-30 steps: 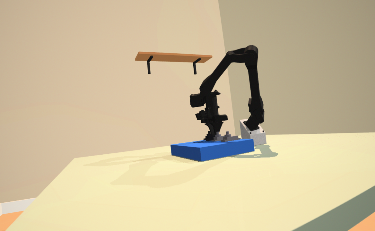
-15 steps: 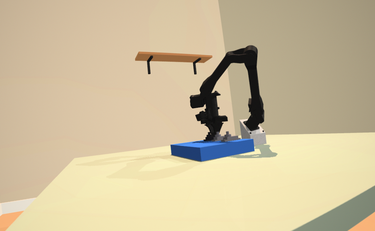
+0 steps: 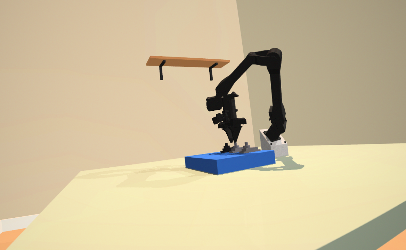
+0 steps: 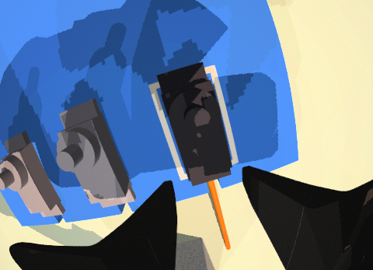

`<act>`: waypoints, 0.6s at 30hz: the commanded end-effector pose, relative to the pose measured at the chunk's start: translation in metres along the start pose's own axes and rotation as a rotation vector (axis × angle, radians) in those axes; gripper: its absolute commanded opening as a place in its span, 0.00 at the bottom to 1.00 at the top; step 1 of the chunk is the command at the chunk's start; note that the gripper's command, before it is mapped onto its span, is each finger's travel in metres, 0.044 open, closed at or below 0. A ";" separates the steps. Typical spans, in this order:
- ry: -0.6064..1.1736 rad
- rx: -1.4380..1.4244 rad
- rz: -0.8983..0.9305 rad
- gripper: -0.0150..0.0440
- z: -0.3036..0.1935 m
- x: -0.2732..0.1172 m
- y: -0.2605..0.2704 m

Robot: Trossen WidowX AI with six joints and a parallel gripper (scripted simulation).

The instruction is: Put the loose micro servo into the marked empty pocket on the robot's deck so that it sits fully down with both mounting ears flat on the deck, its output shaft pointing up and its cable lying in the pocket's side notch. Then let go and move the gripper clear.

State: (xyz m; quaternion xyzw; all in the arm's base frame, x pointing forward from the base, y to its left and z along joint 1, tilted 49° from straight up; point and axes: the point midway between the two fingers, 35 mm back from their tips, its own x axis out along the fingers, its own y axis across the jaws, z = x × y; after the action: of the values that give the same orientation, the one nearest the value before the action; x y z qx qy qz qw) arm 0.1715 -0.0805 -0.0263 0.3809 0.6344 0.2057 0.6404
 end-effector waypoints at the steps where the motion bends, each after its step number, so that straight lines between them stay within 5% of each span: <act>1: 0.000 -0.010 -0.008 0.57 0.000 -0.006 0.000; 3: 0.000 -0.010 -0.008 0.57 -0.001 -0.006 0.001; 13: -0.001 -0.006 -0.006 1.00 0.063 -0.041 0.002; 18: -0.002 -0.012 -0.009 1.00 0.104 -0.064 0.011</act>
State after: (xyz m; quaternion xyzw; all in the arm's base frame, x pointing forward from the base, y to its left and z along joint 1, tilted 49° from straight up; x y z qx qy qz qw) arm 0.2383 -0.1297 -0.0002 0.3735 0.6369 0.2076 0.6417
